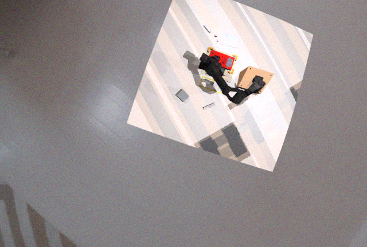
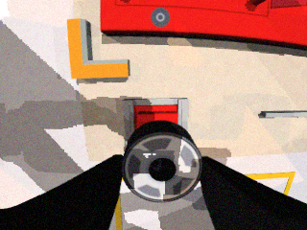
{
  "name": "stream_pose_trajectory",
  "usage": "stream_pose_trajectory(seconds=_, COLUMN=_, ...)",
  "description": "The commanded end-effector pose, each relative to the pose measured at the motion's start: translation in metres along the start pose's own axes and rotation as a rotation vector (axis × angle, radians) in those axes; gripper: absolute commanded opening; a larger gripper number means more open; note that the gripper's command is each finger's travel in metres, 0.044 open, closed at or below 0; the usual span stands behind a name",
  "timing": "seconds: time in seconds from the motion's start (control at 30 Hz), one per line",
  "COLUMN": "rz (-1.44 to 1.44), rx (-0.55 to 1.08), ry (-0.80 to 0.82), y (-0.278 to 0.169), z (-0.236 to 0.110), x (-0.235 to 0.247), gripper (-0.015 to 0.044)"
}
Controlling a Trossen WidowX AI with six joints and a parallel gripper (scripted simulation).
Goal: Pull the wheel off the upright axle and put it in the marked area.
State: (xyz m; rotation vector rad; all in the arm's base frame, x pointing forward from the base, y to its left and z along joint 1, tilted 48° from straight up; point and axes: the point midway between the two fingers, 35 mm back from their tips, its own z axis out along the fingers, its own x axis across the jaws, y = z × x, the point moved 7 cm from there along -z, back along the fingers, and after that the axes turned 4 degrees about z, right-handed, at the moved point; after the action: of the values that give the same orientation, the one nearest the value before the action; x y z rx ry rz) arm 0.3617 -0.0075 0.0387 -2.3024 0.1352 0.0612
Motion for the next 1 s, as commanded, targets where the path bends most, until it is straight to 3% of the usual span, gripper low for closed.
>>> stream_pose_trajectory(seconds=0.0, rz=-0.001, rx=-0.003, ry=0.009, y=-0.0002, z=-0.0057, x=0.0000, gripper=0.0000)
stream_pose_trajectory(seconds=0.97, rz=0.001, rx=-0.002, ry=0.012, y=-0.0001, z=-0.0152, x=-0.0006, gripper=0.0000)
